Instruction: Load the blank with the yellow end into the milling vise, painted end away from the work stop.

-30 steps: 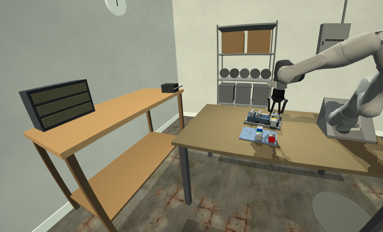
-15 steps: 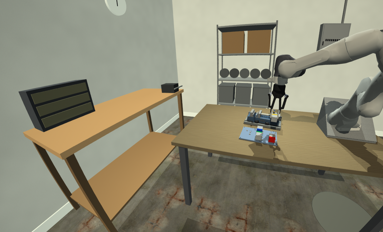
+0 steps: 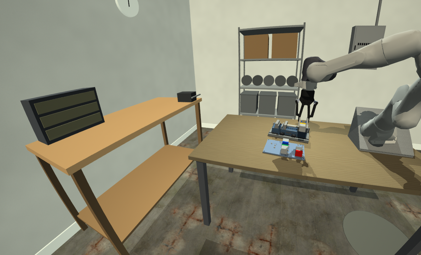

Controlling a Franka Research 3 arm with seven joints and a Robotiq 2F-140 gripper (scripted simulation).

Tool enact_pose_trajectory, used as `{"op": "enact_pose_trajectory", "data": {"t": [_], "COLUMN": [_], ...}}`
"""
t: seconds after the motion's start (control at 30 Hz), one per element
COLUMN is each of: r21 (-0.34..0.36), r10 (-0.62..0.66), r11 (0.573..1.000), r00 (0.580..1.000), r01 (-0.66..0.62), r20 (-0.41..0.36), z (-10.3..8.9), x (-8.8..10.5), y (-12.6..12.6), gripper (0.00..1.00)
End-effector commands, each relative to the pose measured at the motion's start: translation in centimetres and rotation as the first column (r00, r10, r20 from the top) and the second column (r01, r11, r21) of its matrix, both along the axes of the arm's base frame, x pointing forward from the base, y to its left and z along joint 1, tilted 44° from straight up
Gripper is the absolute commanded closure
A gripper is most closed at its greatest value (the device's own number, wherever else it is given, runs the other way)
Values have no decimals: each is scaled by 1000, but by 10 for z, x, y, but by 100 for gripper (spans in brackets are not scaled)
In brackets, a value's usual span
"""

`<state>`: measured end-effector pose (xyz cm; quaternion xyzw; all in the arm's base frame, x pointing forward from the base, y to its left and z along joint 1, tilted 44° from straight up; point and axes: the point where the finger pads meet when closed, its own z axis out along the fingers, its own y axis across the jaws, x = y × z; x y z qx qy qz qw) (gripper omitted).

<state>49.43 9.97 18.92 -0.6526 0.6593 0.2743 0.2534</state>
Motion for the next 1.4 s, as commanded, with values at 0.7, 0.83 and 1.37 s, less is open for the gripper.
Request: {"op": "enact_pose_trajectory", "data": {"t": [0.7,0.83,1.37], "r21": [-1,-1,-1], "r10": [-7,-7,-7], "r11": [1000,1000,1000], "r00": [1000,1000,1000], "r01": [7,7,7], "r20": [-6,-6,-6], "z": [3,3,0], "x": [1,1,1], "y": [-4,-4,-1], "gripper": [100,100,100]}}
